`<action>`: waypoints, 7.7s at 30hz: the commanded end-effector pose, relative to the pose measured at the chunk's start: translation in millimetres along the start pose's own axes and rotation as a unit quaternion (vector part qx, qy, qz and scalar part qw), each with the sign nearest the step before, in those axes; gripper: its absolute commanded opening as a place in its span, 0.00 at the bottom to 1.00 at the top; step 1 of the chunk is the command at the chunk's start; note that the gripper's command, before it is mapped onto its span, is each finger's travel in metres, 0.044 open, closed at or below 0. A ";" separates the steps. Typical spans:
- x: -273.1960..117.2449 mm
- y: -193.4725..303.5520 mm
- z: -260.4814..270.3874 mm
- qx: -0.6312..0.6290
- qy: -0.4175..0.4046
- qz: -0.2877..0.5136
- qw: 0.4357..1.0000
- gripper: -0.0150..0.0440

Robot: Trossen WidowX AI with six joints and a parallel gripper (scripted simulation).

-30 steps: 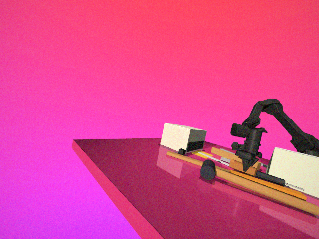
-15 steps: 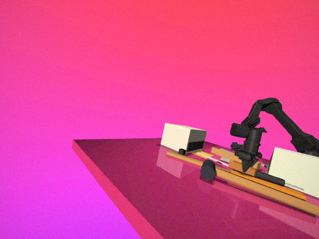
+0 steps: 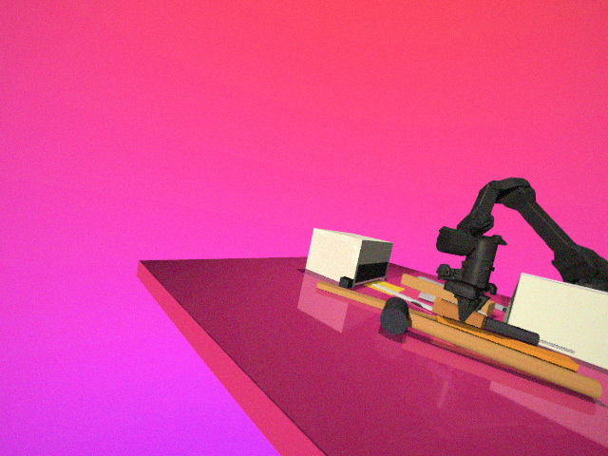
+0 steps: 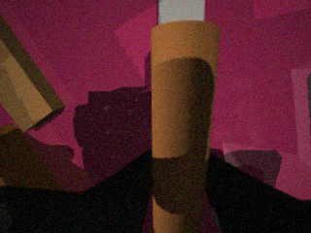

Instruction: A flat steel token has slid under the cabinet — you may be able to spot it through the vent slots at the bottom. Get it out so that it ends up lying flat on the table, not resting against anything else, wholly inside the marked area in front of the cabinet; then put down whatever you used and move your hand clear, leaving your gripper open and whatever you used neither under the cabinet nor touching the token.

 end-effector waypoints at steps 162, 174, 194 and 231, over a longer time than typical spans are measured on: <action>0.8 -130.0 17.9 0.000 -0.001 -0.004 1.000 0.25; 0.6 -143.0 18.3 0.000 -0.001 -0.004 1.000 0.25; 0.1 -163.0 19.2 0.001 -0.001 -0.005 1.000 0.25; 1.8 -180.3 3.9 0.001 0.000 -0.005 1.000 0.25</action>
Point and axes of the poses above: the point midway between the two fingers, 35 mm back from their tips, its own x axis out along the fingers, its own z axis across the jaws, y = z × x, the point moved 2 cm from there along -x, back along the fingers, and after that the axes turned 1 degree about x, right-handed, at the moved point
